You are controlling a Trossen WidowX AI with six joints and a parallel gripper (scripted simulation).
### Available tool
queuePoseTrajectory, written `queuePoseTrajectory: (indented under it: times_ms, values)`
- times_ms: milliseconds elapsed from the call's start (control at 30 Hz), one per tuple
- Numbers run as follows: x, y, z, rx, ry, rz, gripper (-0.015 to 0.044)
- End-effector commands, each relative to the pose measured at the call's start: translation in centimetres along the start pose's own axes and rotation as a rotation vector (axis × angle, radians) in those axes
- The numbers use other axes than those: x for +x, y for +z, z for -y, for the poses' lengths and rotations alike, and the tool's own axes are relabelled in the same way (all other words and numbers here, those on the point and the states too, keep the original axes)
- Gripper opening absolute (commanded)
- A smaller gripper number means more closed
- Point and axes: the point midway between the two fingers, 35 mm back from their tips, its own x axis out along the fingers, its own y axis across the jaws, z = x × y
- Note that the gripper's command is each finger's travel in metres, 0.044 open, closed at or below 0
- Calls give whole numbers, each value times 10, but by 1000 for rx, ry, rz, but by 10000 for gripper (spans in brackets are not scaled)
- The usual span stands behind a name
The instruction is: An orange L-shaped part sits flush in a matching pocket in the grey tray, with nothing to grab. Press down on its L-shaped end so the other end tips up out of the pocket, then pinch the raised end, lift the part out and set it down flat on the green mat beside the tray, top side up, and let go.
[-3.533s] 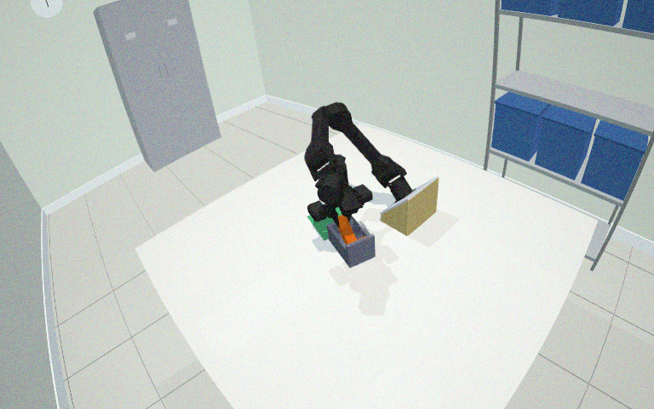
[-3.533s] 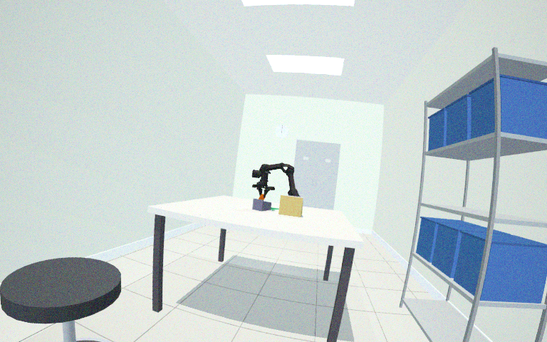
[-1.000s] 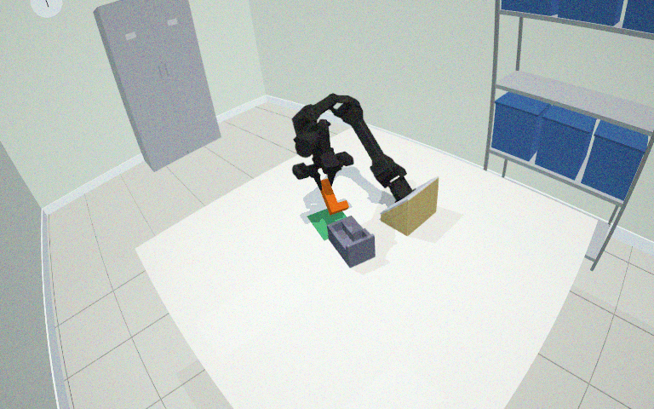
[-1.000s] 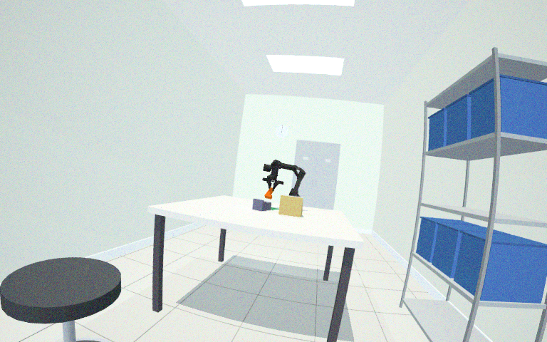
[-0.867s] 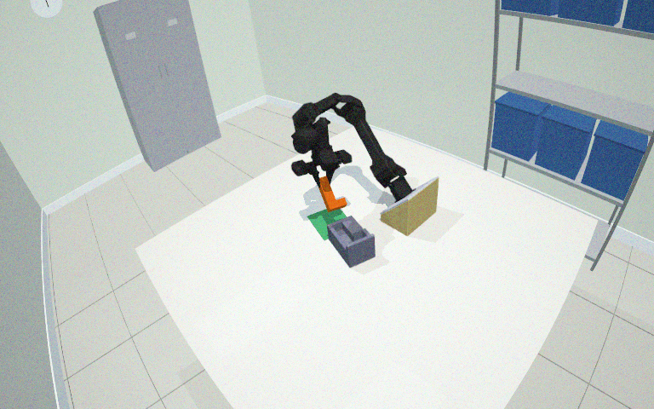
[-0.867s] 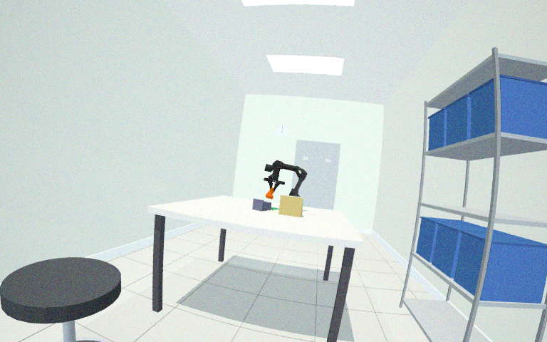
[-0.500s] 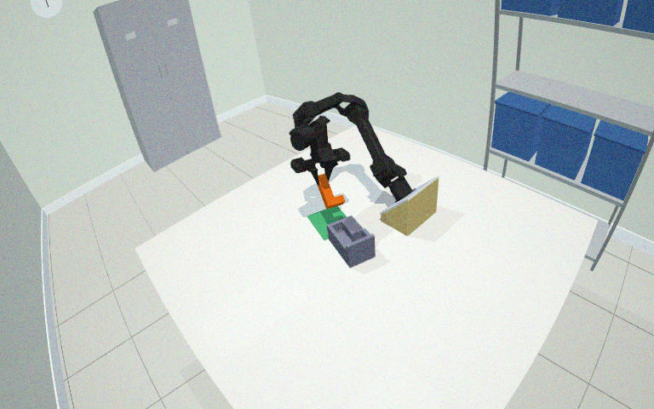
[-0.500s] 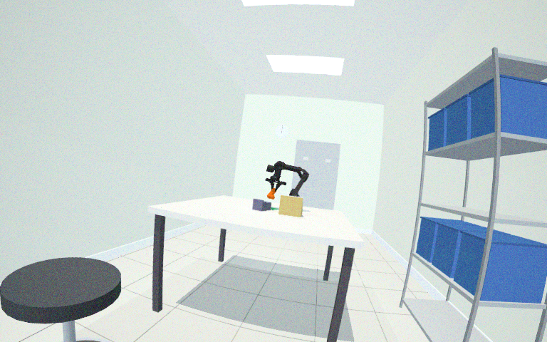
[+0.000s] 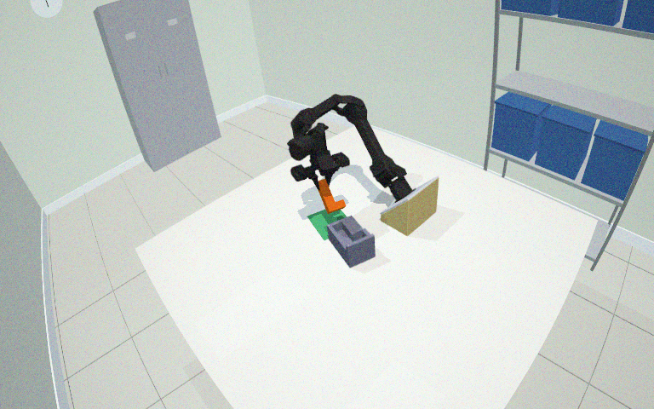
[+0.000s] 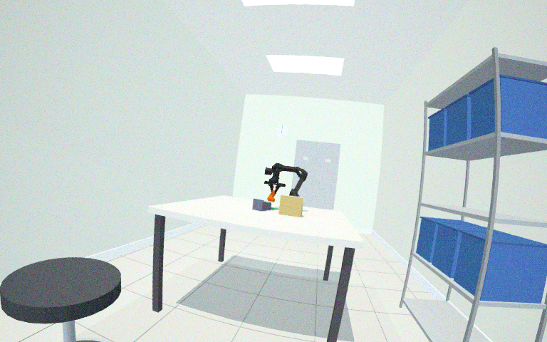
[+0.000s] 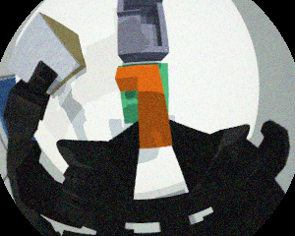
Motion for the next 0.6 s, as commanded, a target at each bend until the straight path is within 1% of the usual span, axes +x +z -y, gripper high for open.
queuePoseTrajectory:
  times_ms: [0,567]
  values:
    - [8,0,-1,-7,11,-14,0]
    - [35,-1,-1,-6,20,-22,0]
